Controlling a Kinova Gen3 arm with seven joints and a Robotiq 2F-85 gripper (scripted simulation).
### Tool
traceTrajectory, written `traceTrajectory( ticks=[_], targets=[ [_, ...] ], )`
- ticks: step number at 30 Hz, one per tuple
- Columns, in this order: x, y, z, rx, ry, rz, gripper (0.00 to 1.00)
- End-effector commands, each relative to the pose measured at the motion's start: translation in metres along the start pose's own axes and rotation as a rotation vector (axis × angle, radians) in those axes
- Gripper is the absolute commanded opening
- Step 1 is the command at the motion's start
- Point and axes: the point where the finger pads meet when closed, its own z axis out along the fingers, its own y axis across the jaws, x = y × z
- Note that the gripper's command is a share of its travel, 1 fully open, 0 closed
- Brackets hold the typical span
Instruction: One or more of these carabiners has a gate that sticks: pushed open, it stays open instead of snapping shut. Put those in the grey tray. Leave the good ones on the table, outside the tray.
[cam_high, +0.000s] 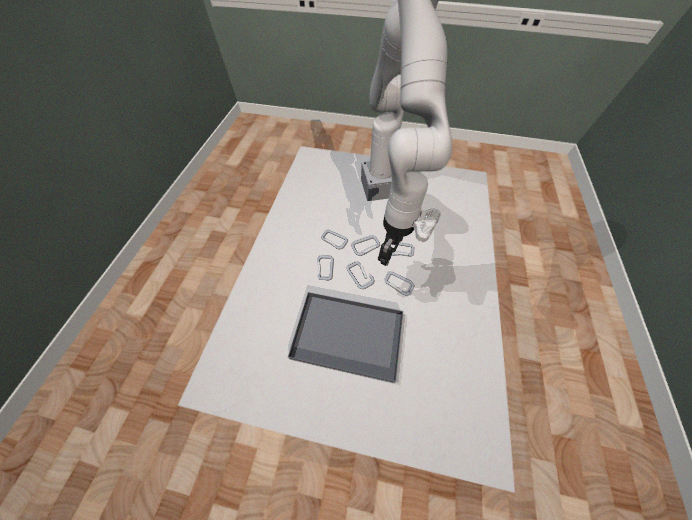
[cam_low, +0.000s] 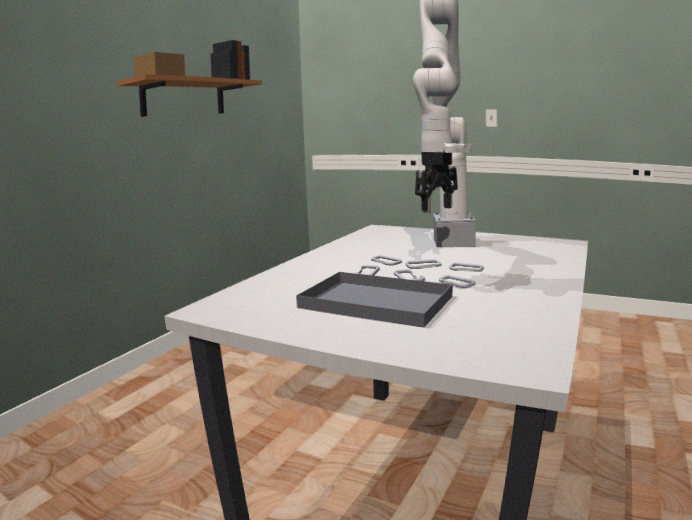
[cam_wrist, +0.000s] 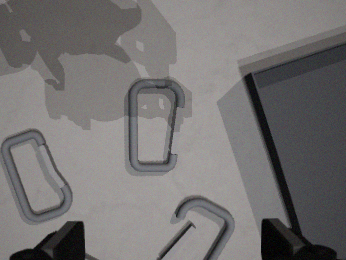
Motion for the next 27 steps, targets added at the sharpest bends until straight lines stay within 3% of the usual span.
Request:
traceTrajectory(
  ticks=[1, 15, 16, 27],
  targets=[
    [0.031, -0.009, 0.043, 0.004, -0.002, -0.002, 1.00],
    [0.031, -0.009, 0.043, 0.004, -0.002, -0.002, 1.00],
    [0.050, -0.014, 0.070, 0.003, -0.006, 0.000, 1.00],
    [0.050, -0.014, 0.070, 0.003, -0.006, 0.000, 1.00]
  ],
)
